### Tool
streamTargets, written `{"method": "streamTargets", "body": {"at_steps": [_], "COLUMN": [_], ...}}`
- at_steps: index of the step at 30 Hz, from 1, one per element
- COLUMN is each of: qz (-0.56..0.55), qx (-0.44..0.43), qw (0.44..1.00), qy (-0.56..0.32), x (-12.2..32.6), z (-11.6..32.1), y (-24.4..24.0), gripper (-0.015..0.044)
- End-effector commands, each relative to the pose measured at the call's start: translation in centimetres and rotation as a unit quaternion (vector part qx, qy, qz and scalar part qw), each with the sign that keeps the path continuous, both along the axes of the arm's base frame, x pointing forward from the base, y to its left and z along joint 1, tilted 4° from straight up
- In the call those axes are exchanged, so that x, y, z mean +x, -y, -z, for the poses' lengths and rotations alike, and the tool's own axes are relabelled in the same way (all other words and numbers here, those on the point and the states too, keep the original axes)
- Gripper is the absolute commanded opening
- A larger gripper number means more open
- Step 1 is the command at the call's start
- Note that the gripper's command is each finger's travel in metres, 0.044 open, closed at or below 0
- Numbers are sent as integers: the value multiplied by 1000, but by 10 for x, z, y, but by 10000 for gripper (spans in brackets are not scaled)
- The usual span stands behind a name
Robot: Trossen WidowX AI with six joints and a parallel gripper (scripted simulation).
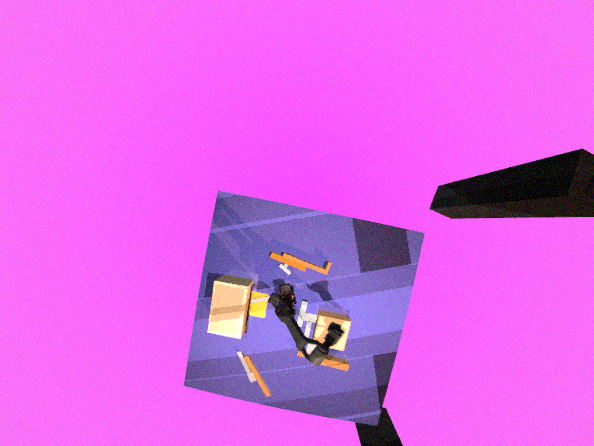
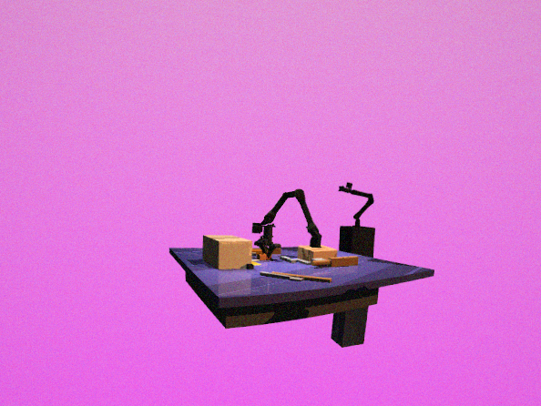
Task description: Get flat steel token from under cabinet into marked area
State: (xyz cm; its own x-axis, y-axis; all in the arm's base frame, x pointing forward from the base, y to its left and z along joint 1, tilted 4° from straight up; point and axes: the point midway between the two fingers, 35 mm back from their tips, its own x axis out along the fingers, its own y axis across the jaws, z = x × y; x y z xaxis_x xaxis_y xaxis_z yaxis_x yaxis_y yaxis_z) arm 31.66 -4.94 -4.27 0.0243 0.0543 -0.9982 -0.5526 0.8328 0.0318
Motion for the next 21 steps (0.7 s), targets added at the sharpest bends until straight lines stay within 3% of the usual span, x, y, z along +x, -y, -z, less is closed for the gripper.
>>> {"method": "streamTargets", "body": {"at_steps": [1,21], "qz": [0,0], "qx": [1,0], "qw": [1000,1000], "qy": [-2,-3], "x": [-7,-34], "z": [1,3], "y": [4,25], "gripper": [0,0]}}
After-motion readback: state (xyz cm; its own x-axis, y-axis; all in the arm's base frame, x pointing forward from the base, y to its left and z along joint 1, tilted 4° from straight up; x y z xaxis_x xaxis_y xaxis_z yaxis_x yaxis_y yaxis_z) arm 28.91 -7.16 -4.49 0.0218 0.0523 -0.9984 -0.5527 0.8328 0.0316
